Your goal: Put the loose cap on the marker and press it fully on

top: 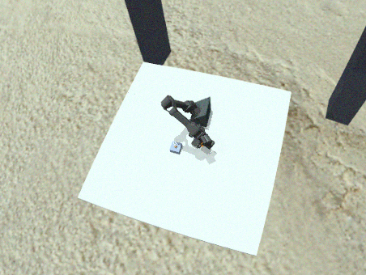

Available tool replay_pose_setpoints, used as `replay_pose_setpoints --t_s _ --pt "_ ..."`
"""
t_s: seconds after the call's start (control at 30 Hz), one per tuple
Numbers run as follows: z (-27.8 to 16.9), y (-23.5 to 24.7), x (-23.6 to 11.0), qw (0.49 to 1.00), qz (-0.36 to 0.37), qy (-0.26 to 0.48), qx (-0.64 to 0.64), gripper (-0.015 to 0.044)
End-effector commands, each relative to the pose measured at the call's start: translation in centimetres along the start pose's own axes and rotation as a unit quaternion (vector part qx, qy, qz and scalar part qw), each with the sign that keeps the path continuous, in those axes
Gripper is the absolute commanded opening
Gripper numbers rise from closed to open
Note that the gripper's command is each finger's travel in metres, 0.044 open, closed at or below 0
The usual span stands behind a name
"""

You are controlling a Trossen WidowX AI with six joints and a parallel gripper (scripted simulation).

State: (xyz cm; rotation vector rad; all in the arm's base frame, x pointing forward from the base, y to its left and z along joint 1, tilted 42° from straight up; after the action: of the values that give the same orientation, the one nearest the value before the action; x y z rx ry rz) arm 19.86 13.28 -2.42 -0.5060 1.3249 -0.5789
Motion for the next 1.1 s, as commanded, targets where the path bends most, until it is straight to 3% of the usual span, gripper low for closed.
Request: replay_pose_setpoints --t_s 0.0,0.33,1.07 --pt "0.1 0.1 -1.3 1.000 0.006 -0.002 0.004 0.0000" --pt "0.9 -0.7 -3.1 1.000 0.007 -0.002 0.004 0.0000" --pt "7.1 -8.6 -6.4 1.000 0.011 -0.003 0.003 0.0000"
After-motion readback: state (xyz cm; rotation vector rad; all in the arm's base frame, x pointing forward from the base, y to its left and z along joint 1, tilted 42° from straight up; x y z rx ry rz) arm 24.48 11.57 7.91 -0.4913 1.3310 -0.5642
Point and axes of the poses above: the point midway between the two fingers, 35 mm back from their tips, its own x axis out along the fingers, its own y axis across the jaws, z = x × y, the point moved 6 cm from there along -x, back along the fingers, and after that the axes turned 9 degrees about -x, right-handed, at the moved point
